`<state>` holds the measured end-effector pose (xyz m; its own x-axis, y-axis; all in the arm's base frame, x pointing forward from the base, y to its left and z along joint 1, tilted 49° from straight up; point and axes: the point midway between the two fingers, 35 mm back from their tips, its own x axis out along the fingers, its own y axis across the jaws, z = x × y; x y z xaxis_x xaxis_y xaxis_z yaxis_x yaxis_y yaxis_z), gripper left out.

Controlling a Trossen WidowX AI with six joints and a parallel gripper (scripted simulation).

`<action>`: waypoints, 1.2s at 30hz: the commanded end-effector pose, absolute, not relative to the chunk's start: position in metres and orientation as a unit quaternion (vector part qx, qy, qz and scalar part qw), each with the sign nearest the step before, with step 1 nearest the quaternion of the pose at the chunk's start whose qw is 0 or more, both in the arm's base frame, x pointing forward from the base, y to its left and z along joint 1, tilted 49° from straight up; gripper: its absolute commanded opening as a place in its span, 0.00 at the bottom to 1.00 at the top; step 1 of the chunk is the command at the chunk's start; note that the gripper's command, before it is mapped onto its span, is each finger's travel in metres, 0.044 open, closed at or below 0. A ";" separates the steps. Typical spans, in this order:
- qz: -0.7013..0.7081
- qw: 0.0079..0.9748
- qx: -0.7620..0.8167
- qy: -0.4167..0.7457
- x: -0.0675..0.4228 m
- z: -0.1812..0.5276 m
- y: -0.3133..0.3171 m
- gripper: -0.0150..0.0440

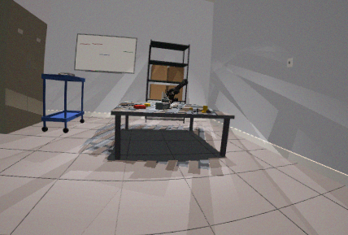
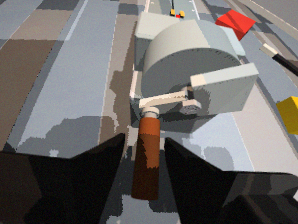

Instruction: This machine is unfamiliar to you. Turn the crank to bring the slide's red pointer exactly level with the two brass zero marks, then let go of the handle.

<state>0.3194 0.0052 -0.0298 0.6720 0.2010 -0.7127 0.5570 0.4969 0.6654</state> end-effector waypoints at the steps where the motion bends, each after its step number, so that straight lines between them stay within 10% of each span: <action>1: -0.119 0.772 0.490 0.387 0.319 -0.030 0.005 0.42; 5: -0.119 0.772 0.490 0.387 0.319 -0.030 0.005 0.25; 36: -0.119 0.773 0.489 0.387 0.314 -0.008 -0.020 0.25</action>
